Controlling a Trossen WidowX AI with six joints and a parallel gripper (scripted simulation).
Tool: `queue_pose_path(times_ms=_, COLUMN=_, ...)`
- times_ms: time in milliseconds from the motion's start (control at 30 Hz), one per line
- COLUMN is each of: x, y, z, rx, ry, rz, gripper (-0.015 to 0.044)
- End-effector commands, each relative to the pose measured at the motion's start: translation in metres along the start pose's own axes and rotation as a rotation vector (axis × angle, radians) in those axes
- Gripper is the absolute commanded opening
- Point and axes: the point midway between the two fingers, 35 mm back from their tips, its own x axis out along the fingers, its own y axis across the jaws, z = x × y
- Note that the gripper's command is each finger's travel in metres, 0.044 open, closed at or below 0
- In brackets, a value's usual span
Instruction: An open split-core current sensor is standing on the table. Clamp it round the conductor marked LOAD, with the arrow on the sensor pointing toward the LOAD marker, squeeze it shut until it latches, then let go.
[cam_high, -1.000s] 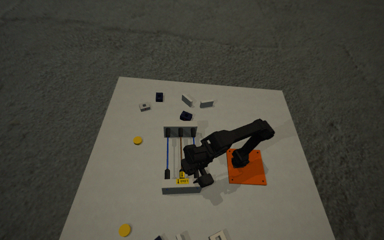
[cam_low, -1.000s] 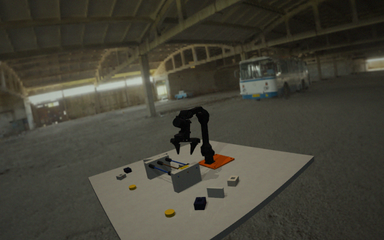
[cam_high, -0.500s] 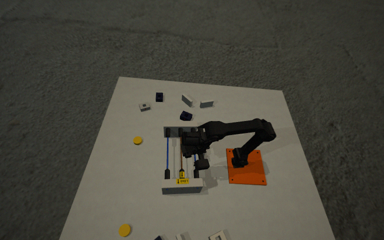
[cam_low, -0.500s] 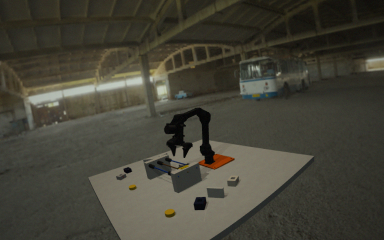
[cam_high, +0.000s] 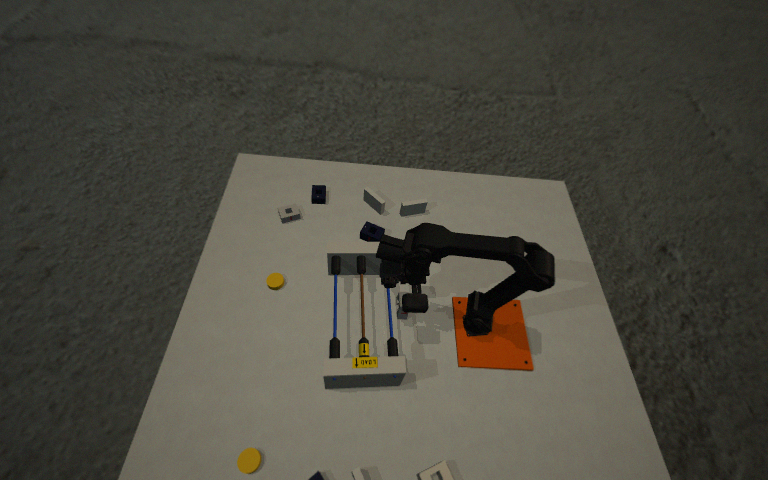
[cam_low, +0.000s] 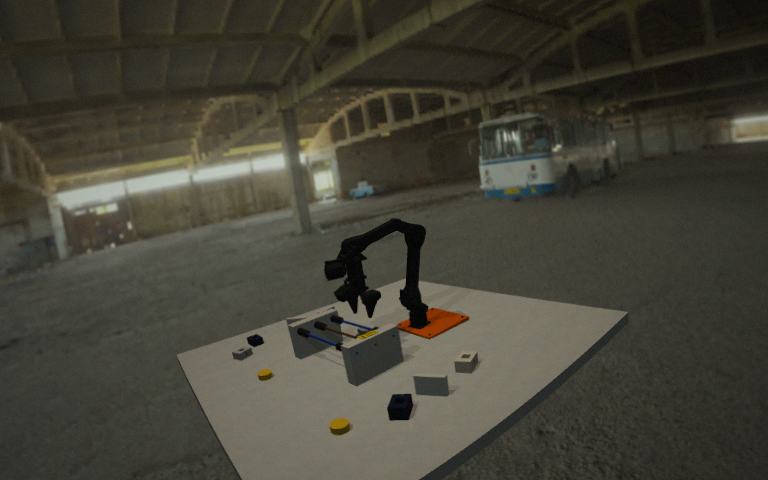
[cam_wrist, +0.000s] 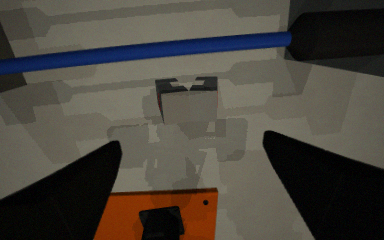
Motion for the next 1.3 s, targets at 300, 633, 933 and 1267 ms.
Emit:
queue_pose_path(times_ms=300, x=0.021, y=0.0, z=0.0, rx=-0.001, ry=0.005, rz=0.007, gripper=0.044)
queue_pose_path(times_ms=633, x=0.038, y=0.0, z=-0.001, rx=-0.001, ry=0.005, rz=0.007, gripper=0.044)
queue_pose_path(times_ms=933, x=0.052, y=0.0, z=-0.002, rx=-0.001, ry=0.005, rz=0.007, gripper=0.044)
queue_pose_path(times_ms=1267, x=0.055, y=0.0, z=-0.001, rx=-0.002, ry=0.003, rz=0.001, gripper=0.0335)
